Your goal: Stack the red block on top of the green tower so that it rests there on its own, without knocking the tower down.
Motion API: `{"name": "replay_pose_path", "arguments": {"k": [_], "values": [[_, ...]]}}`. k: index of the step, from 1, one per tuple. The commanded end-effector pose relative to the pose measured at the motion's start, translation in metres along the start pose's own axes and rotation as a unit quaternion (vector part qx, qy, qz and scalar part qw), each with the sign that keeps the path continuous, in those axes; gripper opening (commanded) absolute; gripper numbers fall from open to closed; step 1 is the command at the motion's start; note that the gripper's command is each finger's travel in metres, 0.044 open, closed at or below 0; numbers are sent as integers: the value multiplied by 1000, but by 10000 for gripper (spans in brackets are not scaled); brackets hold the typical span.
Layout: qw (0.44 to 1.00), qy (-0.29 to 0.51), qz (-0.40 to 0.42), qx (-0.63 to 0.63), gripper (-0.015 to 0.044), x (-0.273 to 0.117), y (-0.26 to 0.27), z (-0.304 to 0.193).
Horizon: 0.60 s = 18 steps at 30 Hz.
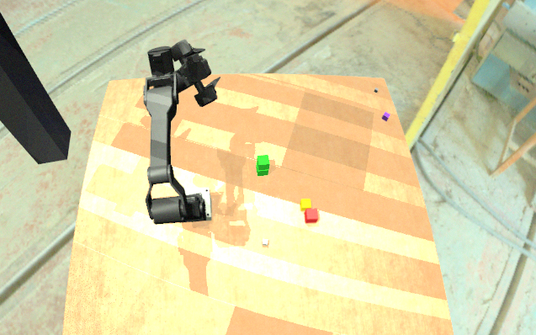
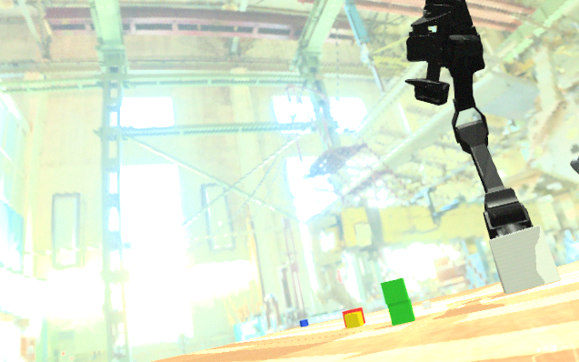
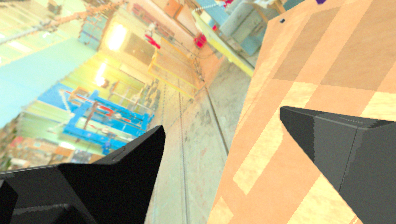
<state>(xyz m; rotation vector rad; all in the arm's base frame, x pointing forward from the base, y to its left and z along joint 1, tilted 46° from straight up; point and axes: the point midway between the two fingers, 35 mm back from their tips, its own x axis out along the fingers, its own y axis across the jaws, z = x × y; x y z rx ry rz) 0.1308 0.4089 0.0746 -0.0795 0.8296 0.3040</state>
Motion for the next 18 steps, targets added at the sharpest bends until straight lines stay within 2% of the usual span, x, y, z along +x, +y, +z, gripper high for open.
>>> {"name": "replay_pose_path", "arguments": {"k": [1,9,18], "values": [[998,7,-49,-48,440,23,-29,24],[981,48,-136,-131,440,59,-97,63],[940,132,-207,-236,440,82,-180,99]]}}
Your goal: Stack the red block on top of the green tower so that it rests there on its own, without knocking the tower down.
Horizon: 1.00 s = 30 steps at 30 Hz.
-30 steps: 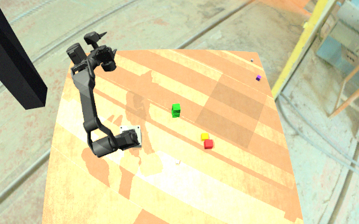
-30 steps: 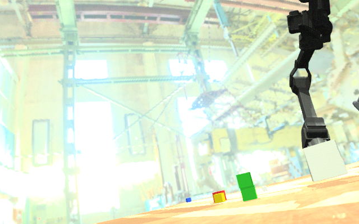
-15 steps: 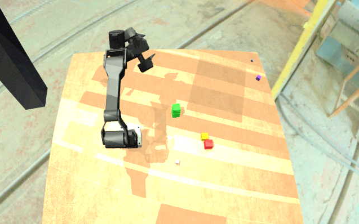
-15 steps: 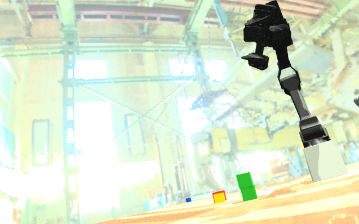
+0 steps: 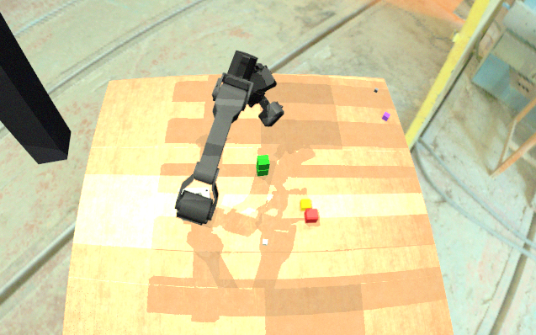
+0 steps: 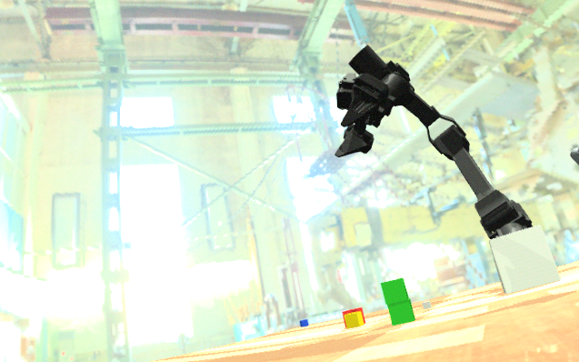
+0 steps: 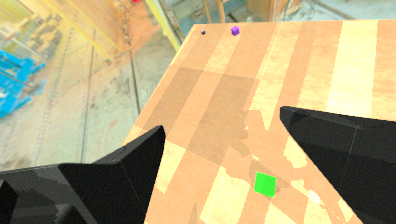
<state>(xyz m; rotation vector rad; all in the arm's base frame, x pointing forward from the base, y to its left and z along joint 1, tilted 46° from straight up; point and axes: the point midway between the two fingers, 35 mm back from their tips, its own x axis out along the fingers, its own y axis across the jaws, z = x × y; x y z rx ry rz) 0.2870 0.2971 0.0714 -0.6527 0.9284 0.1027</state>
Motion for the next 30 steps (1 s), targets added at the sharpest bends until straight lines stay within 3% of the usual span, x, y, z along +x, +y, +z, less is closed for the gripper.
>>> {"name": "replay_pose_path", "arguments": {"k": [1,15,30], "values": [[998,39,-27,-51,440,21,-35,1],[946,216,-51,-237,440,82,-160,-30],[796,403,95,-441,440,114,-287,-105]]}}
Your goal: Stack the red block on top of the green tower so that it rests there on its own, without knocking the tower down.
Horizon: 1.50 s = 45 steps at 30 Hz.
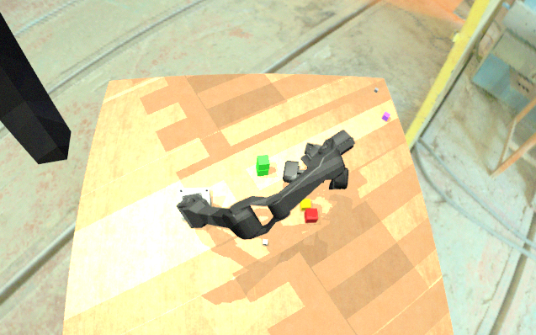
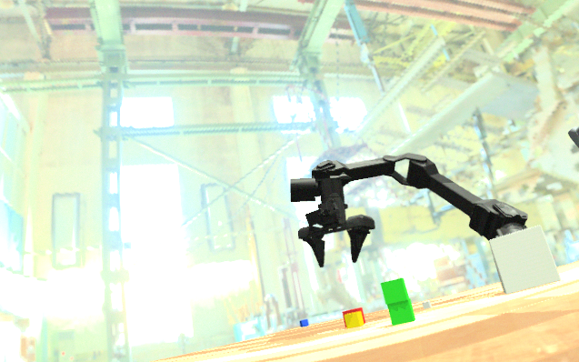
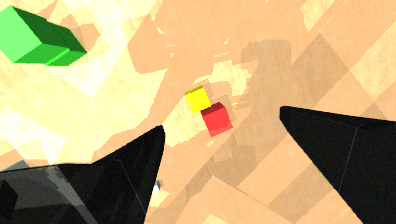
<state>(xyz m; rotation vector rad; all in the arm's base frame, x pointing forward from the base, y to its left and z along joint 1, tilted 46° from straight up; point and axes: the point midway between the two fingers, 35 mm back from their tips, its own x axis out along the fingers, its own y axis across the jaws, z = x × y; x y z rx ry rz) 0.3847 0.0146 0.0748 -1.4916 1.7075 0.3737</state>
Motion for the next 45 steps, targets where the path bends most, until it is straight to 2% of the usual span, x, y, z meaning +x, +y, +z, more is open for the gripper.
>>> {"name": "replay_pose_path", "arguments": {"k": [1,4,16,24,45], "values": [[996,28,44,-75,440,23,-9,-28],[991,37,66,-107,440,34,-13,-42],[991,37,67,-109,440,40,-15,-45],[991,38,67,-109,440,85,-10,-50],[991,39,67,-109,440,111,-8,-53]]}}
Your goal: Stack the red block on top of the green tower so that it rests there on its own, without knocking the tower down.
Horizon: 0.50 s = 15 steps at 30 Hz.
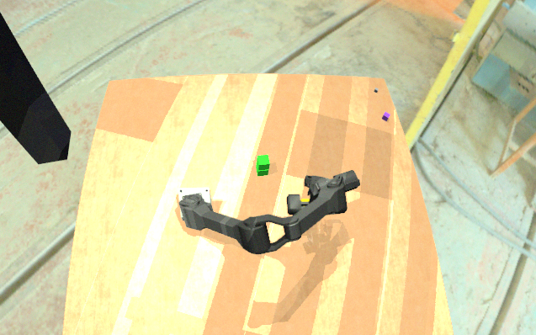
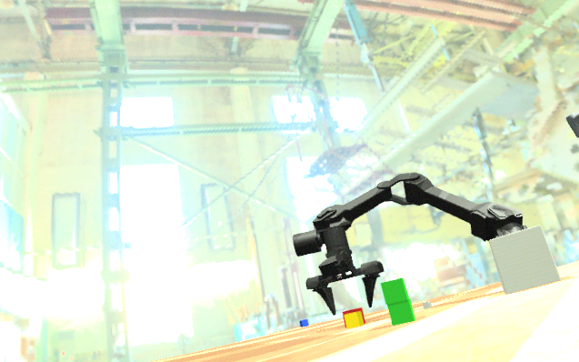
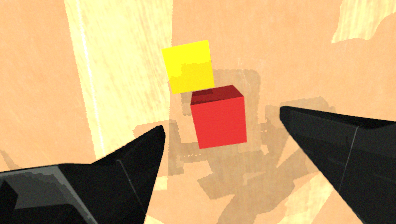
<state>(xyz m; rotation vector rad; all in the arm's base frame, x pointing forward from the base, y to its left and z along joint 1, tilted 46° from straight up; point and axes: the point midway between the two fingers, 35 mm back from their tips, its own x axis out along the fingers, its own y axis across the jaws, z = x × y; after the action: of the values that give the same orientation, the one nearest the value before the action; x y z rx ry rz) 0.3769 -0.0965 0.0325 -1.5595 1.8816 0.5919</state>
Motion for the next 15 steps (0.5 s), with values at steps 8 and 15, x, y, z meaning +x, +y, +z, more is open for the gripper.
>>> {"name": "replay_pose_path", "arguments": {"k": [8,15], "values": [[1000,2,-1,-3,440,18,0,0],[1000,3,-1,-3,440,25,1,0]]}}
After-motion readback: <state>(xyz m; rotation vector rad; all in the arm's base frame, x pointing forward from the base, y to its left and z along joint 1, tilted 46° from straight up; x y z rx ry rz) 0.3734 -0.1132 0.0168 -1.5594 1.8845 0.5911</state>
